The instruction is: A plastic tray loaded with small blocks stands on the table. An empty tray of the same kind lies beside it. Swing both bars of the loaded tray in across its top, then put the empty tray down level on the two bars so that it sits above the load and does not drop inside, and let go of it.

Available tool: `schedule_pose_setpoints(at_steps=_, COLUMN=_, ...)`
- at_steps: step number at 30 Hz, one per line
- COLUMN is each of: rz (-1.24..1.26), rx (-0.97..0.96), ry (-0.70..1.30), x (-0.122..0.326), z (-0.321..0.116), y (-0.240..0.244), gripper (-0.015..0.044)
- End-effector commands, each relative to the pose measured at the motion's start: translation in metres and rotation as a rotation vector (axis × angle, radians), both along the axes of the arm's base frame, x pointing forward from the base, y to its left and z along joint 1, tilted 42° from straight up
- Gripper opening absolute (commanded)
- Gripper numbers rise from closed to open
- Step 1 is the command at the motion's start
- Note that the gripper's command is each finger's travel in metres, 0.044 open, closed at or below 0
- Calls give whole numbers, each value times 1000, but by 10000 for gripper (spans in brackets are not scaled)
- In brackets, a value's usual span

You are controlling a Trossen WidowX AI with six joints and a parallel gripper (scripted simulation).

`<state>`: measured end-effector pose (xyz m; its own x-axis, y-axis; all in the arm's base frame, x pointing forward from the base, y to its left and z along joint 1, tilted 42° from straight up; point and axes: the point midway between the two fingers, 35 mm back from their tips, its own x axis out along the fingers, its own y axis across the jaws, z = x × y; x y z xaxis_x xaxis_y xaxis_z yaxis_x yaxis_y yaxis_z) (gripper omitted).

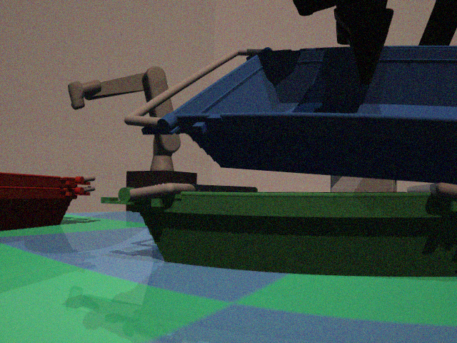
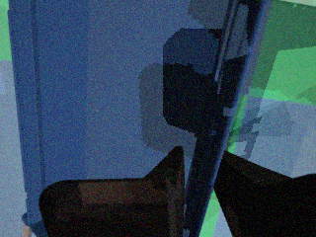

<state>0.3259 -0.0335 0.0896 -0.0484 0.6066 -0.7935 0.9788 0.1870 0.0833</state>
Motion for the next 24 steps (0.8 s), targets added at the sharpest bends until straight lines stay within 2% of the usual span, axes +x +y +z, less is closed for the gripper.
schedule_pose_setpoints(at_steps=1, rz=-35, rx=24, ry=-16, x=1, z=-4, y=-18, gripper=0)
schedule_pose_setpoints(at_steps=9, rz=-99, rx=66, ry=-4, x=-2, z=-18, y=-45, gripper=0)
schedule_pose_setpoints(at_steps=24, rz=-101, rx=66, ry=-4, x=-2, z=-19, y=-45, gripper=0)
